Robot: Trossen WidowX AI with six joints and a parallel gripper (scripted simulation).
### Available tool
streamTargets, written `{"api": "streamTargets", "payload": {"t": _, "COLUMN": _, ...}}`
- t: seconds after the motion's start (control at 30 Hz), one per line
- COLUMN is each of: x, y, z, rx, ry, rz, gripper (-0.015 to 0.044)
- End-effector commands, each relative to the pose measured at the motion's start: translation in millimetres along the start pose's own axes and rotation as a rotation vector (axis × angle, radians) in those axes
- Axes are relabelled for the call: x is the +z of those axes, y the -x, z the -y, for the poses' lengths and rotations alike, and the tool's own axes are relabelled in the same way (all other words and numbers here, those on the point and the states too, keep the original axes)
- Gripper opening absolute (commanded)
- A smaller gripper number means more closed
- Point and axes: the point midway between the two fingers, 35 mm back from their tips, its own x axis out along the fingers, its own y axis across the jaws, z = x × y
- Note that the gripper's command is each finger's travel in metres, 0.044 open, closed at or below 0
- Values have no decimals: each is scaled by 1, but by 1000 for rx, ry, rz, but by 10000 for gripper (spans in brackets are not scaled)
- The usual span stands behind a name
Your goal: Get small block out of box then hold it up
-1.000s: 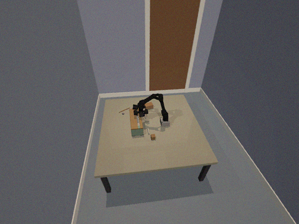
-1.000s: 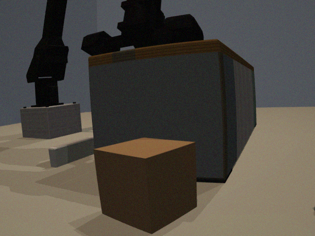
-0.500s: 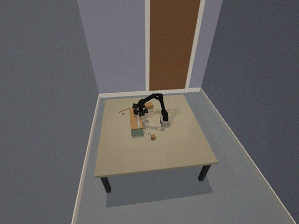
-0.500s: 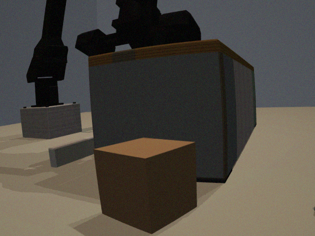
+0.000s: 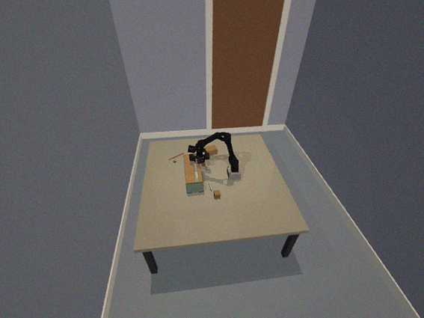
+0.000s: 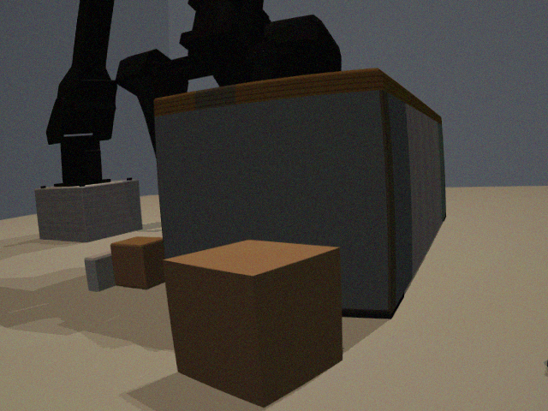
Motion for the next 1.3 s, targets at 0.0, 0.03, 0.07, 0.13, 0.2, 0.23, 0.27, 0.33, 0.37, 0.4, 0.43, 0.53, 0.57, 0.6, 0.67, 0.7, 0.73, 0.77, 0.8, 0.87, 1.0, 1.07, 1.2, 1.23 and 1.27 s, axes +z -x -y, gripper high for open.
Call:
{"api": "streamTargets", "payload": {"t": 0.0, "x": -4, "y": 7, "z": 2, "rx": -4, "ry": 5, "rz": 5, "gripper": 400}}
{"api": "streamTargets", "payload": {"t": 0.03, "x": -6, "y": 14, "z": 2, "rx": -4, "ry": 5, "rz": 4, "gripper": 400}}
{"api": "streamTargets", "payload": {"t": 0.07, "x": -9, "y": 23, "z": 3, "rx": -3, "ry": 4, "rz": 3, "gripper": 400}}
{"api": "streamTargets", "payload": {"t": 0.13, "x": -16, "y": 45, "z": 2, "rx": -1, "ry": 2, "rz": 2, "gripper": 400}}
{"api": "streamTargets", "payload": {"t": 0.2, "x": -20, "y": 59, "z": 1, "rx": -1, "ry": 1, "rz": 1, "gripper": 400}}
{"api": "streamTargets", "payload": {"t": 0.23, "x": -20, "y": 61, "z": 1, "rx": 0, "ry": 1, "rz": 0, "gripper": 400}}
{"api": "streamTargets", "payload": {"t": 0.27, "x": -20, "y": 61, "z": 1, "rx": 0, "ry": 1, "rz": 0, "gripper": 400}}
{"api": "streamTargets", "payload": {"t": 0.33, "x": -20, "y": 61, "z": 1, "rx": 0, "ry": 1, "rz": 0, "gripper": 400}}
{"api": "streamTargets", "payload": {"t": 0.37, "x": -21, "y": 59, "z": 3, "rx": -17, "ry": 0, "rz": -4, "gripper": 400}}
{"api": "streamTargets", "payload": {"t": 0.4, "x": -21, "y": 59, "z": 3, "rx": -17, "ry": -18, "rz": -2, "gripper": 374}}
{"api": "streamTargets", "payload": {"t": 0.43, "x": -21, "y": 58, "z": 2, "rx": -20, "ry": -71, "rz": 5, "gripper": 348}}
{"api": "streamTargets", "payload": {"t": 0.53, "x": -24, "y": 57, "z": -1, "rx": -27, "ry": -378, "rz": 44, "gripper": 285}}
{"api": "streamTargets", "payload": {"t": 0.57, "x": -25, "y": 57, "z": -3, "rx": -27, "ry": -487, "rz": 59, "gripper": 285}}
{"api": "streamTargets", "payload": {"t": 0.6, "x": -26, "y": 57, "z": -4, "rx": -27, "ry": -595, "rz": 74, "gripper": 285}}
{"api": "streamTargets", "payload": {"t": 0.67, "x": -28, "y": 56, "z": -6, "rx": -21, "ry": -812, "rz": 104, "gripper": 285}}
{"api": "streamTargets", "payload": {"t": 0.7, "x": -29, "y": 56, "z": -7, "rx": -17, "ry": -920, "rz": 120, "gripper": 285}}
{"api": "streamTargets", "payload": {"t": 0.73, "x": -34, "y": 55, "z": -10, "rx": -11, "ry": -1023, "rz": 132, "gripper": 285}}
{"api": "streamTargets", "payload": {"t": 0.77, "x": -38, "y": 55, "z": -11, "rx": -7, "ry": -1095, "rz": 140, "gripper": 285}}
{"api": "streamTargets", "payload": {"t": 0.8, "x": -40, "y": 55, "z": -12, "rx": -4, "ry": -1145, "rz": 147, "gripper": 285}}
{"api": "streamTargets", "payload": {"t": 0.87, "x": -41, "y": 54, "z": -14, "rx": 8, "ry": -1316, "rz": 169, "gripper": 285}}
{"api": "streamTargets", "payload": {"t": 1.0, "x": -45, "y": 53, "z": -17, "rx": 54, "ry": -1746, "rz": 227, "gripper": 285}}
{"api": "streamTargets", "payload": {"t": 1.07, "x": -47, "y": 53, "z": -19, "rx": 86, "ry": -1958, "rz": 254, "gripper": 285}}
{"api": "streamTargets", "payload": {"t": 1.2, "x": -50, "y": 52, "z": -22, "rx": 144, "ry": -2257, "rz": 298, "gripper": 285}}
{"api": "streamTargets", "payload": {"t": 1.23, "x": -50, "y": 52, "z": -22, "rx": 157, "ry": -2317, "rz": 305, "gripper": 285}}
{"api": "streamTargets", "payload": {"t": 1.27, "x": -51, "y": 52, "z": -23, "rx": 170, "ry": -2376, "rz": 313, "gripper": 285}}
